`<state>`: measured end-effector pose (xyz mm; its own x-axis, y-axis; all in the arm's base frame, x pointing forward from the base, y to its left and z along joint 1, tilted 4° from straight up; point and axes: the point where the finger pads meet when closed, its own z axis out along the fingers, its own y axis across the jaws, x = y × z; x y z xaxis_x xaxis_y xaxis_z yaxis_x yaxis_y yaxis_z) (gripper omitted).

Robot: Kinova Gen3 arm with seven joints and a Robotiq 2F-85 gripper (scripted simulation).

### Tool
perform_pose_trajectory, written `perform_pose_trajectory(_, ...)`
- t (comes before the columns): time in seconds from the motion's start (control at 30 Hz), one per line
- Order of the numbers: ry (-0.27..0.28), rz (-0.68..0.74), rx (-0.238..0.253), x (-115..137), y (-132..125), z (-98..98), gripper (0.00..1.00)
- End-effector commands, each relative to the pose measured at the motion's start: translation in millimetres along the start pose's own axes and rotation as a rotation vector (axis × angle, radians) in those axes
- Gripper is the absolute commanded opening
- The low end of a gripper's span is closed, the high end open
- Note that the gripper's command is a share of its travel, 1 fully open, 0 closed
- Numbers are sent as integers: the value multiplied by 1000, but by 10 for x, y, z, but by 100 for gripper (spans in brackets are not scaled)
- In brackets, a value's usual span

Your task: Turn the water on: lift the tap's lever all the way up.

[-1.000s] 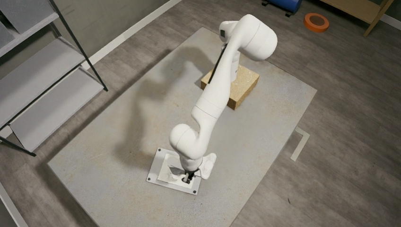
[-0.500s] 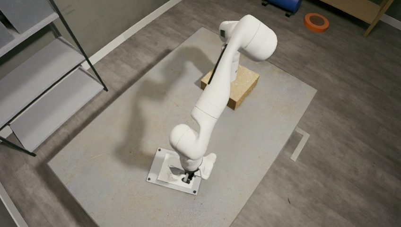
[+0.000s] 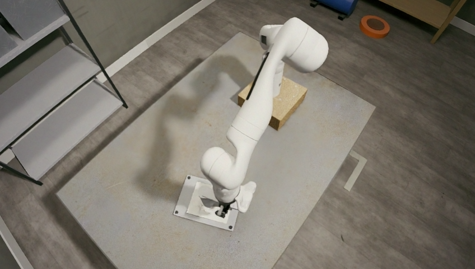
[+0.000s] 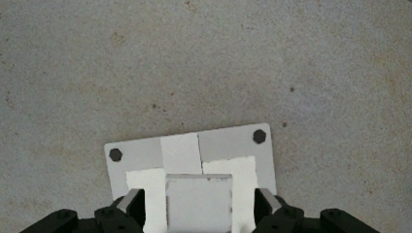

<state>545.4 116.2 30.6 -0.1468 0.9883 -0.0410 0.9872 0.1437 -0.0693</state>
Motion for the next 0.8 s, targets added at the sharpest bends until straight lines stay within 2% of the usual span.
perform_pose_trajectory(0.0, 0, 0, -2, 1, 6, -11, 74)
perform_pose_trajectory(0.37, 0, 0, -2, 1, 6, -11, 74)
perform_pose_trajectory(0.4, 0, 0, -2, 1, 6, -11, 10)
perform_pose_trajectory(0.77, 0, 0, -2, 1, 6, -11, 10)
